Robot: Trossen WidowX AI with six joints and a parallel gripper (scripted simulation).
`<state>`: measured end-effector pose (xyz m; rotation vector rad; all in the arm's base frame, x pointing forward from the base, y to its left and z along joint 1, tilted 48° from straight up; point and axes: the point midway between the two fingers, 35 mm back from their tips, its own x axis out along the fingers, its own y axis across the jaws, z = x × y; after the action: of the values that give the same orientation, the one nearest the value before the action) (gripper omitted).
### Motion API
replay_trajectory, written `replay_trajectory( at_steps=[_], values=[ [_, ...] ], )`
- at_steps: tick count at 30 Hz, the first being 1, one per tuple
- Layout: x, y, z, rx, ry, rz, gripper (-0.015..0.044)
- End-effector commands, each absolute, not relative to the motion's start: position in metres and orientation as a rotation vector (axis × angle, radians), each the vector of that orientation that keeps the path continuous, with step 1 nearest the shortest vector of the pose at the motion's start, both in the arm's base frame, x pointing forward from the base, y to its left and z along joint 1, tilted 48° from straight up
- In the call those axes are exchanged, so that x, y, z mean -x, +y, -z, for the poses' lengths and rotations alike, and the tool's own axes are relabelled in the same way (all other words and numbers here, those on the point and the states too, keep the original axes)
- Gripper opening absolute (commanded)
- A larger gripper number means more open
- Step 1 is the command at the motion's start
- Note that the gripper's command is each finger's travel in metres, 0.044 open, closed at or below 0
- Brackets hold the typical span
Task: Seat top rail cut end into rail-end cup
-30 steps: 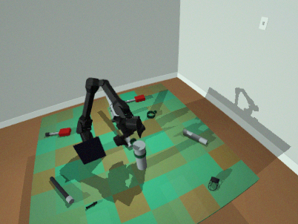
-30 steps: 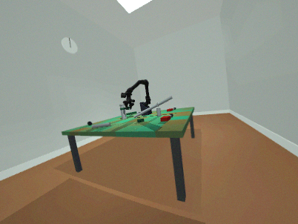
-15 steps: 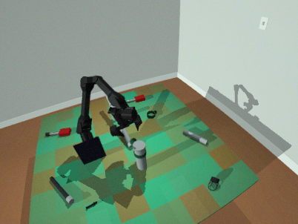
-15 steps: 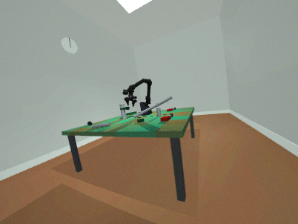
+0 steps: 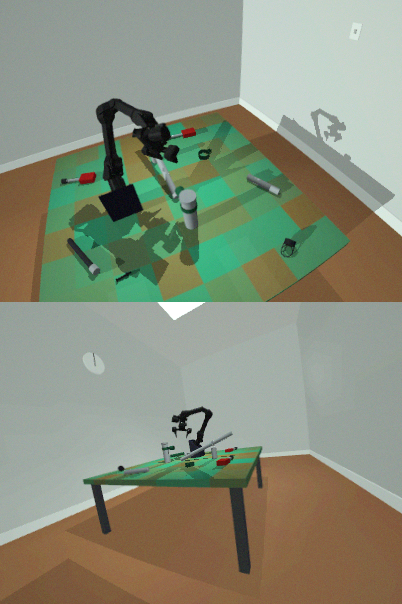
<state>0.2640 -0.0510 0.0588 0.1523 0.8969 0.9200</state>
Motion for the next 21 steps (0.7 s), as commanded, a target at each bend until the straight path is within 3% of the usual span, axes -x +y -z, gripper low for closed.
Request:
replay_trajectory(
  at_steps=[1,15,21],
  values=[
    [-0.248,-0.040,-0.102,-0.613,1.035,-0.670,0.0440],
    [-0.248,-0.039,-0.102,-0.625,1.045,-0.665,0.0440],
    [-0.252,-0.018,-0.094,-0.898,1.285,-0.518,0.0440]
  ],
)
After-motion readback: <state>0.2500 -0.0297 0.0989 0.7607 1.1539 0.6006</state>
